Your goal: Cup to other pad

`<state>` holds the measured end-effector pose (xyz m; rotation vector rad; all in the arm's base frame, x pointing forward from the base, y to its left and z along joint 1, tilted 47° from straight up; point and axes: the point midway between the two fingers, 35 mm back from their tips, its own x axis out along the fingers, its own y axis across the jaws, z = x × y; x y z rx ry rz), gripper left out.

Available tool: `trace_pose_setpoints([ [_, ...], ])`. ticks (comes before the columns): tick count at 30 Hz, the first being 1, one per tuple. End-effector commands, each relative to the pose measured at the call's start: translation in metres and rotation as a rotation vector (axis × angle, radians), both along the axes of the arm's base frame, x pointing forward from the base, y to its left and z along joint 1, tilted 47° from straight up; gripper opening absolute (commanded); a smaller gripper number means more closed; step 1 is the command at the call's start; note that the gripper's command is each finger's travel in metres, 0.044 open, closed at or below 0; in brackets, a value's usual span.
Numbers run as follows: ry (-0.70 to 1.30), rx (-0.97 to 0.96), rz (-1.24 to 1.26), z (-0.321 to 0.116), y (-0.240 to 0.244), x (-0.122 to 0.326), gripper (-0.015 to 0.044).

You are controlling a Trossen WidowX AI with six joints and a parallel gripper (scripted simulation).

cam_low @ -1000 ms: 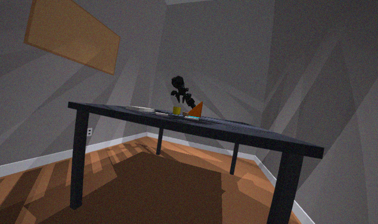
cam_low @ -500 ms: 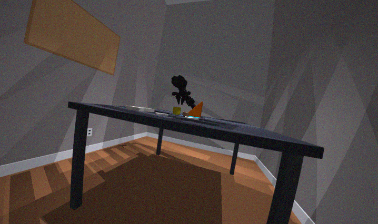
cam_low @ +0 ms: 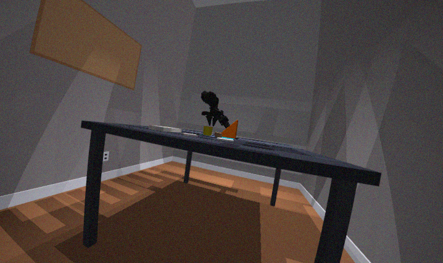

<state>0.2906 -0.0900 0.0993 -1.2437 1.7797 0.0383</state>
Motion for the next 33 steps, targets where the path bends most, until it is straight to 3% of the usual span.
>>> trace_pose_setpoints([
  [1,0.010,-0.004,0.002,-0.006,-0.006,-0.002,0.0167],
  [29,0.010,-0.009,0.001,-0.029,-0.032,-0.005,0.0167],
  [33,0.002,-0.005,-0.002,-0.028,-0.031,-0.004,0.0140],
])
